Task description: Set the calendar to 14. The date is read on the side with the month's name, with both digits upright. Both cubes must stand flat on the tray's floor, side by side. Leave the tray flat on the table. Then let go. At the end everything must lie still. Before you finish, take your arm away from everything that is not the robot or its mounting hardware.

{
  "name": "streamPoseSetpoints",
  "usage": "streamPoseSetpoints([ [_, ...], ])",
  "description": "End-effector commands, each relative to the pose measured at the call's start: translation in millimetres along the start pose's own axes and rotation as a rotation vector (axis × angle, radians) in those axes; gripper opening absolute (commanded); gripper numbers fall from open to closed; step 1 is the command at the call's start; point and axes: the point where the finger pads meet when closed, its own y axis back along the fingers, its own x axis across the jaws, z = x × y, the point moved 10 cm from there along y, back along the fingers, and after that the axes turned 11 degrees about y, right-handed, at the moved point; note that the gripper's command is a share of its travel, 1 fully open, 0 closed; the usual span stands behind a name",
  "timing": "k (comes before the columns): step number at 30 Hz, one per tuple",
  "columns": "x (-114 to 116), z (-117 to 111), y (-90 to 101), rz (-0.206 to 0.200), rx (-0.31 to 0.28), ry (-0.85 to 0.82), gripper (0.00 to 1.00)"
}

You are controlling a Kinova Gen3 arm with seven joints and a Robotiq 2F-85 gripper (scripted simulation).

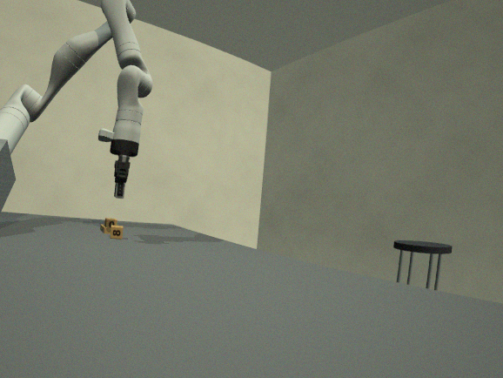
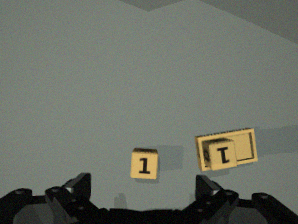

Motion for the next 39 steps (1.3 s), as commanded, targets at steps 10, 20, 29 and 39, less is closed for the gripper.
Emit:
streamPoseSetpoints([
  [10, 0.5, 2.1, 0.6, -0.01, 0.002, -0.045, 0.48],
  [20, 0.5, 2.1, 0.6, -0.01, 0.002, -0.045, 0.48],
  [29, 0.5, 2.1, 0.6, -0.01, 0.002, -0.045, 0.48],
  [39, 0.5, 2.1, 0.6, -0.01, 0.002, -0.045, 0.48],
])
